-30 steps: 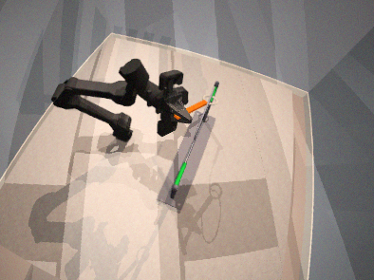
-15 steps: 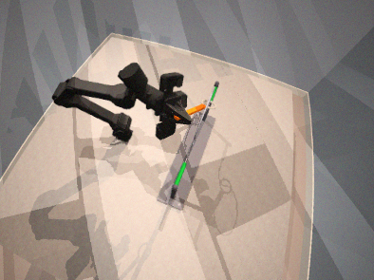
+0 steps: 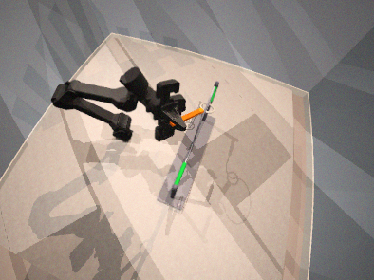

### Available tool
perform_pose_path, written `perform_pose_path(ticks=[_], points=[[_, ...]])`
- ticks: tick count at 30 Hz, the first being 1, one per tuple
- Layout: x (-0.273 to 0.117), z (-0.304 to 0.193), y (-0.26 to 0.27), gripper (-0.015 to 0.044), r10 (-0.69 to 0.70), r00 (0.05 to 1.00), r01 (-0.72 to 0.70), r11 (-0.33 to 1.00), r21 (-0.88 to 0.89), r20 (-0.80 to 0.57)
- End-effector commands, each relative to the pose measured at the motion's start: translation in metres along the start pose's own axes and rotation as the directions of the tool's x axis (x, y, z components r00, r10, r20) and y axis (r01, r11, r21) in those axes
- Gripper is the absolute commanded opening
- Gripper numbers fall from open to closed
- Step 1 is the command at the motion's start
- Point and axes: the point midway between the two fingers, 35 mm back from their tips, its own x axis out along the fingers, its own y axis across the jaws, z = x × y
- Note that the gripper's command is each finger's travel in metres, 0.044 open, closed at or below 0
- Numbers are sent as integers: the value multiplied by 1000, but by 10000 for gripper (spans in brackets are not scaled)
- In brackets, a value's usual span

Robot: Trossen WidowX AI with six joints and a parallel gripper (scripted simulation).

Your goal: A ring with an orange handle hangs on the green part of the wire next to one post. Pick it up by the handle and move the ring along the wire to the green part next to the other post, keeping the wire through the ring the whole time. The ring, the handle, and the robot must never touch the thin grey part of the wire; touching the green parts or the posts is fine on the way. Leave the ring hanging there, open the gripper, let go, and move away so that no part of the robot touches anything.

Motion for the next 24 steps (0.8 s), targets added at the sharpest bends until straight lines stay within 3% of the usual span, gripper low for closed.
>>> perform_pose_path(ticks=[1,24], points=[[-3,-1,12,-150,39,999,-37,997,61,-25],[-25,21,84,-150,322,947,-282,824,491,4]])
